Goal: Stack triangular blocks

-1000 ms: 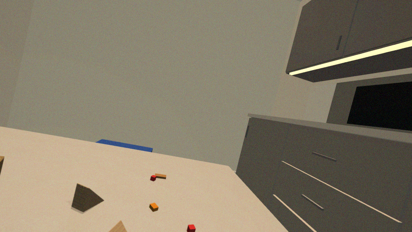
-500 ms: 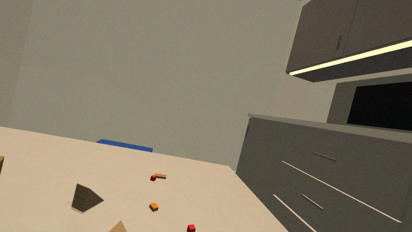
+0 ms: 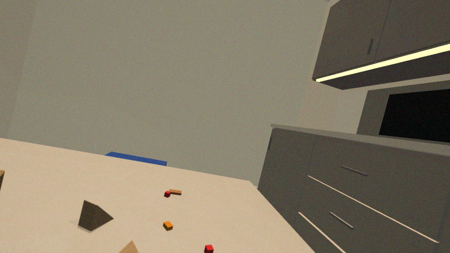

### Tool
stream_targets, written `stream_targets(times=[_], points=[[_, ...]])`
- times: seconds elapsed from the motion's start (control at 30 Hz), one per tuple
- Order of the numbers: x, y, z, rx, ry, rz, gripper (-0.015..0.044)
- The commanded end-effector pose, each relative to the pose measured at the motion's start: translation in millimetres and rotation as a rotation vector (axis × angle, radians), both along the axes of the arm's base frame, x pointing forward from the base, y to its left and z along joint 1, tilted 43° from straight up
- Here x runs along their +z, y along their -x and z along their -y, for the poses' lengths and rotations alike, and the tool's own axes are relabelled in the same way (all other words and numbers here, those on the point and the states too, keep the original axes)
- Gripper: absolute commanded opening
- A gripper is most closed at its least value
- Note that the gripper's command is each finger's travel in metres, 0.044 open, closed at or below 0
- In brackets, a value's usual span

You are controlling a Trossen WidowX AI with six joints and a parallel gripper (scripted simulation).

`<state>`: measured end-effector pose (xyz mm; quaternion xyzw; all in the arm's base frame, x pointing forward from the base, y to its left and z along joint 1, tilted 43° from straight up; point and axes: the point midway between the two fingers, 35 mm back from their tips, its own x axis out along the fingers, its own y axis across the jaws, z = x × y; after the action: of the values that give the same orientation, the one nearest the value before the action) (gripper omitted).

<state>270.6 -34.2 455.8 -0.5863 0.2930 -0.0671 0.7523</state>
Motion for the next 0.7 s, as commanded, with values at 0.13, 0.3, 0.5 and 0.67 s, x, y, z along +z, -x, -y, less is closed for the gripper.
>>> stream_targets(times=[0.13, 0.3, 0.5, 0.67], points=[[-65, -52, -32, -0.076, -0.203, -0.091, 0.0440], [-118, -78, -55, -0.192, -0.338, -0.150, 0.0440], [-195, -96, -81, -0.426, -0.471, -0.206, 0.0440], [-244, -99, -96, -0.594, -0.516, -0.212, 0.0440]])
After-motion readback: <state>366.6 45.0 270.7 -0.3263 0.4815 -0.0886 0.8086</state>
